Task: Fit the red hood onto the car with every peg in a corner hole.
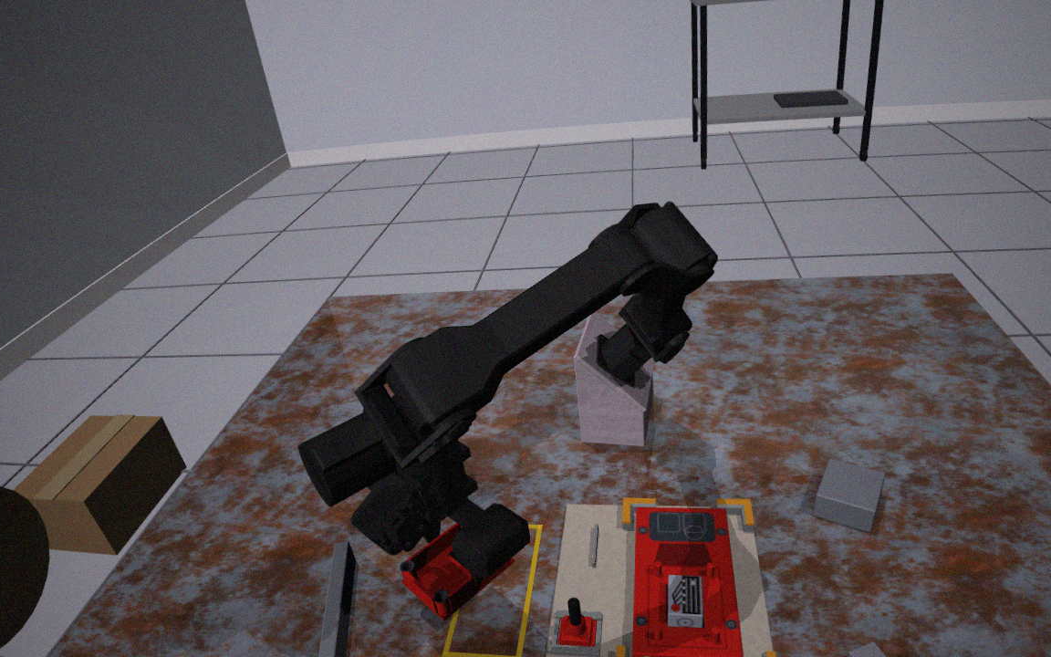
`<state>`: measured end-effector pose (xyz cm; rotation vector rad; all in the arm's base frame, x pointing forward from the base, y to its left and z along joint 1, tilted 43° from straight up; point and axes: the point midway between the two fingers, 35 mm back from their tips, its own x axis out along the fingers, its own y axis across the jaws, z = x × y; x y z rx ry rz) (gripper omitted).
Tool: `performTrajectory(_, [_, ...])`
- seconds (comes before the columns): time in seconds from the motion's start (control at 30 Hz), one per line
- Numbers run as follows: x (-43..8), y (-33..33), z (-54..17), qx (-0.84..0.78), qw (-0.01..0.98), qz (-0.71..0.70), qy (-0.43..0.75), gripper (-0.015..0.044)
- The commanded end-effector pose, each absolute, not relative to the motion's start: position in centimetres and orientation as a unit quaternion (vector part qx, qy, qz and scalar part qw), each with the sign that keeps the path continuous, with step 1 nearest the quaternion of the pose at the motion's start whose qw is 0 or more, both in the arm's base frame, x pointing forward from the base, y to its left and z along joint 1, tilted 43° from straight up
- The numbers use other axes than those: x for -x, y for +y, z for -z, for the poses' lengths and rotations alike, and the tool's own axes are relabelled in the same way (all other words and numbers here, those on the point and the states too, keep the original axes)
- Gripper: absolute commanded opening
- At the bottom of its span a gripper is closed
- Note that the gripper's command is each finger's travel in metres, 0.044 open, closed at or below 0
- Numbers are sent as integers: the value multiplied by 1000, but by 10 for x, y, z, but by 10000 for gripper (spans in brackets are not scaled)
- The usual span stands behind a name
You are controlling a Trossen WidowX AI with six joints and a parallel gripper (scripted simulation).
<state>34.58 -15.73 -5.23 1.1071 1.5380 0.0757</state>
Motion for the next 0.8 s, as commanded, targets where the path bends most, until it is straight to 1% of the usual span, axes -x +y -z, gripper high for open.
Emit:
performTrajectory(0.0, [-347,-157,51,-497,566,-9,658,0])
performTrajectory(0.77, [-348,-157,50,-610,442,136,644,0])
